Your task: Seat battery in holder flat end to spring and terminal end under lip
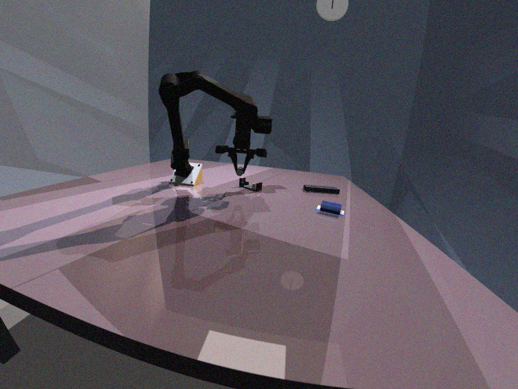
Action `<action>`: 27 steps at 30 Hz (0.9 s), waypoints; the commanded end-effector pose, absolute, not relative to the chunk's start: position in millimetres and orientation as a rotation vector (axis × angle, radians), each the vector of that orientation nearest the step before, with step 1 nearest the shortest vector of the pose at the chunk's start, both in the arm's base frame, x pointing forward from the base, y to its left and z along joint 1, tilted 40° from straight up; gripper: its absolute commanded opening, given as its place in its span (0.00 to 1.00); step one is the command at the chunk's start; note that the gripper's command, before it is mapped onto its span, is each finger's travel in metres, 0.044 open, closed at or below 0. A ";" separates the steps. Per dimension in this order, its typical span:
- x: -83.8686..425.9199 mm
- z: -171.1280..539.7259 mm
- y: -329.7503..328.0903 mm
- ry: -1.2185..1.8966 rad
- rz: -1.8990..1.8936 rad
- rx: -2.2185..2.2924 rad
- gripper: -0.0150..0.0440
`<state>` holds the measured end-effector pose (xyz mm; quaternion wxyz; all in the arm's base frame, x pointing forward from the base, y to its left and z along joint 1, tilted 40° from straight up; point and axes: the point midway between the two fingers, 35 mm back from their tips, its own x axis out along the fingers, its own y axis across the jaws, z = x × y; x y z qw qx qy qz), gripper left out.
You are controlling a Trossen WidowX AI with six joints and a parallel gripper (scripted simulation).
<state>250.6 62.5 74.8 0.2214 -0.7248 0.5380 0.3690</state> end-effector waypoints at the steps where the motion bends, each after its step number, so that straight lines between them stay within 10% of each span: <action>1: 257.6 67.6 80.2 1.419 1.236 -2.156 0.40; 27: 267.4 11.9 110.5 1.128 2.107 -2.317 0.40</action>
